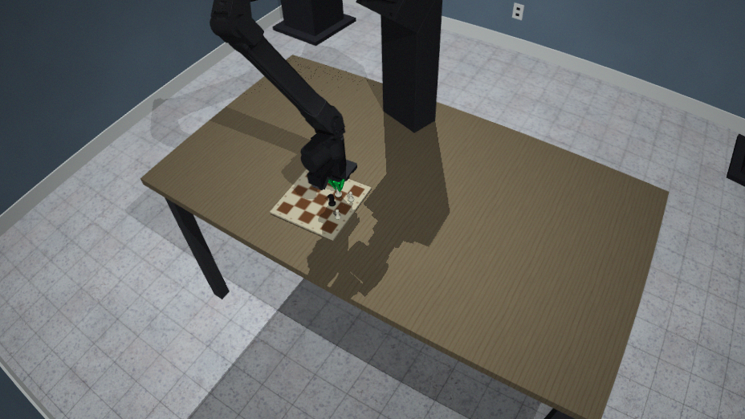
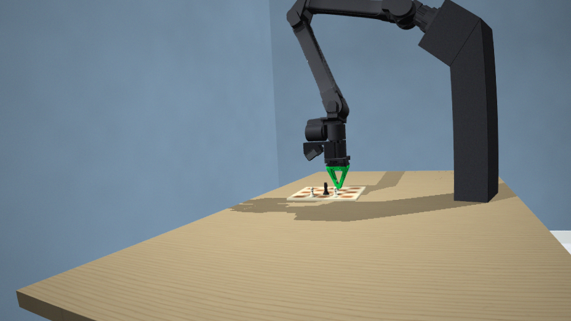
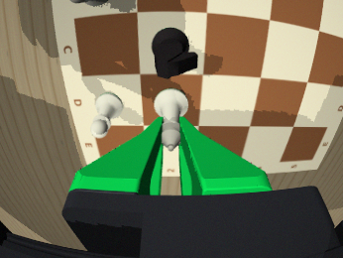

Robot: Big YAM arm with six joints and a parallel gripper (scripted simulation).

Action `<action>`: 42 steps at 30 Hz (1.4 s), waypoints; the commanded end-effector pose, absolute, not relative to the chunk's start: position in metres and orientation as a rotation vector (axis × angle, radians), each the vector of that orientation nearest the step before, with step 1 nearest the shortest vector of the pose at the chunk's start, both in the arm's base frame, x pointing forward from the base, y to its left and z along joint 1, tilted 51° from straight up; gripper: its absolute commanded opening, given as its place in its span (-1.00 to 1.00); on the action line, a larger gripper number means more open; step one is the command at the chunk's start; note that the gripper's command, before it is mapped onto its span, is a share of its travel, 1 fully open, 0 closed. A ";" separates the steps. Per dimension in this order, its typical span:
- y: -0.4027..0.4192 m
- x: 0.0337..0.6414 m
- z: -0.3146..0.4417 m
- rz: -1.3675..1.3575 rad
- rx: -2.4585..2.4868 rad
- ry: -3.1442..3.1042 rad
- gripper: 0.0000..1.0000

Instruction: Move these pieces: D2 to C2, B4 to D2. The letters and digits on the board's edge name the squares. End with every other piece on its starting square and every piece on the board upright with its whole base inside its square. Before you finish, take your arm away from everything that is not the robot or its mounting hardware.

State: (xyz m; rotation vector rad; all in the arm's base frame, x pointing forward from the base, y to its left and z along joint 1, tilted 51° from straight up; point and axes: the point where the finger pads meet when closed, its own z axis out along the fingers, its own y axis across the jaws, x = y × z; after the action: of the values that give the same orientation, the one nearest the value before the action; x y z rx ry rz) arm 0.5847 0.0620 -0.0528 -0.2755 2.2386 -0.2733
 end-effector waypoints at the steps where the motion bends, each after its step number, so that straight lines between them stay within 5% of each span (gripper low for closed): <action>1: 0.069 0.582 -0.060 -0.277 -0.310 2.252 -1.00; 42: 0.065 0.581 -0.063 -0.279 -0.305 2.256 -1.00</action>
State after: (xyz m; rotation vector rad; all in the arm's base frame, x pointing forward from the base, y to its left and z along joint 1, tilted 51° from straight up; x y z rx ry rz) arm 0.5880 0.0625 -0.0511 -0.2747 2.2330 -0.2731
